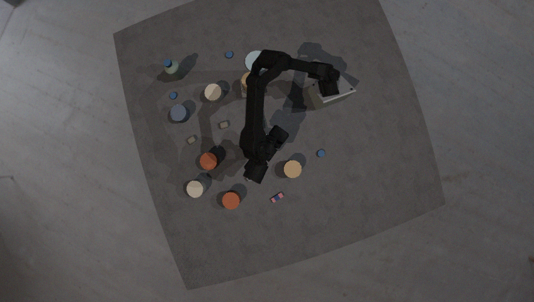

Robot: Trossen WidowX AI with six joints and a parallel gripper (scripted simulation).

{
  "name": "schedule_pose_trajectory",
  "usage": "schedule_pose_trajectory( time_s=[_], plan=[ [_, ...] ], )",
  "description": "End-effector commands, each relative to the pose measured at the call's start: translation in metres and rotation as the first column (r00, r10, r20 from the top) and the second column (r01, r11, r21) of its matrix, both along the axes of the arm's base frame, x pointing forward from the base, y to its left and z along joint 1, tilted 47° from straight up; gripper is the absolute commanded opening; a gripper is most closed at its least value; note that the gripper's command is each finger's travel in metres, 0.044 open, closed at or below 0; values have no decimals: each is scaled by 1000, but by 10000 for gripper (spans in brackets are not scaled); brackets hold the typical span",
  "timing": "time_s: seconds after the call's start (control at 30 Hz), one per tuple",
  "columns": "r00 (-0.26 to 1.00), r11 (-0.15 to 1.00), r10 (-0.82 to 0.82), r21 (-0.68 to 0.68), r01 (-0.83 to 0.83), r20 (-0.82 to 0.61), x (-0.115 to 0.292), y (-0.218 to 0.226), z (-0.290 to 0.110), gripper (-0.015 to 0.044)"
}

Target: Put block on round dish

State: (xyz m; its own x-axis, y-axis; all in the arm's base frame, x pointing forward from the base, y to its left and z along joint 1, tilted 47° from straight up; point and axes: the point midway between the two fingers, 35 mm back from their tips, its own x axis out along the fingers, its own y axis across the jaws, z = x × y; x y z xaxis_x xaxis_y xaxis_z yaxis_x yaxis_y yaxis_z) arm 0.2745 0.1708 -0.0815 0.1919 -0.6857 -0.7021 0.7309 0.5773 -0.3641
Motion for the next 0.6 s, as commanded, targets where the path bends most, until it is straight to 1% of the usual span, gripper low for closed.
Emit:
schedule_pose_trajectory(
  time_s=[0.0, 0.17, 0.37, 0.57],
  plan=[
    [986, 993, -115, 33, 112, 117, 6, -3, 9, 260],
    [944, 971, -237, 82, 224, 229, 11, -7, 17, 260],
    [861, 928, -373, 153, 341, 347, 16, -12, 26, 260],
    [849, 922, -388, 162, 353, 359, 16, -13, 28, 260]
  ],
)
